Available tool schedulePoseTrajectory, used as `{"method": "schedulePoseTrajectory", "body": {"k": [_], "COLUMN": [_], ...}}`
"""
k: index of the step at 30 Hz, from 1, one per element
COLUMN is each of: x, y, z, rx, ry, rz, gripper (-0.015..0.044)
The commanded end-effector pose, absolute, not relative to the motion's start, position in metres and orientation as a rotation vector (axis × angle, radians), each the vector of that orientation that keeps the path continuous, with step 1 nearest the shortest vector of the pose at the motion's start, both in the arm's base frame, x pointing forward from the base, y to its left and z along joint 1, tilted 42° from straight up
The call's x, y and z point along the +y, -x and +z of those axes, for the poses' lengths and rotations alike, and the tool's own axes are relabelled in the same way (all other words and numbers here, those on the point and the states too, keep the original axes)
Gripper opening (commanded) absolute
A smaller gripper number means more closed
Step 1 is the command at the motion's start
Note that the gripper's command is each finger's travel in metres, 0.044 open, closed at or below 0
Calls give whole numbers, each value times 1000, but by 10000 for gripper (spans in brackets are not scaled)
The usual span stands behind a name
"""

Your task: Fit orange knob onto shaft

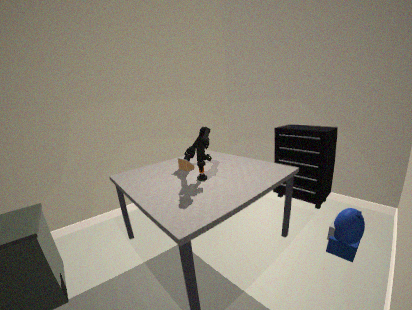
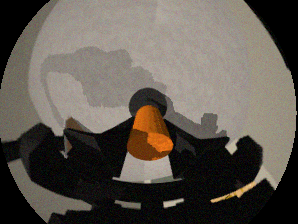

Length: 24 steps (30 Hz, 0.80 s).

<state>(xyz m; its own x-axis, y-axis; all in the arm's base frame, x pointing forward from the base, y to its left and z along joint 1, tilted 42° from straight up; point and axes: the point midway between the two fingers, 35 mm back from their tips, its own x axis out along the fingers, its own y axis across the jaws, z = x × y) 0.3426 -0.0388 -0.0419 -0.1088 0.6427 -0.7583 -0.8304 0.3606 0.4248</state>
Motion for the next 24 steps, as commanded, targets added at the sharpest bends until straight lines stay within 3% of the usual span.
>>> {"method": "schedulePoseTrajectory", "body": {"k": [1,24], "x": [-38,-41], "y": [-343,-348], "z": [-40,-39], "rx": [1113,981], "ry": [208,366], "rz": [1260,1376], "gripper": [0,0]}}
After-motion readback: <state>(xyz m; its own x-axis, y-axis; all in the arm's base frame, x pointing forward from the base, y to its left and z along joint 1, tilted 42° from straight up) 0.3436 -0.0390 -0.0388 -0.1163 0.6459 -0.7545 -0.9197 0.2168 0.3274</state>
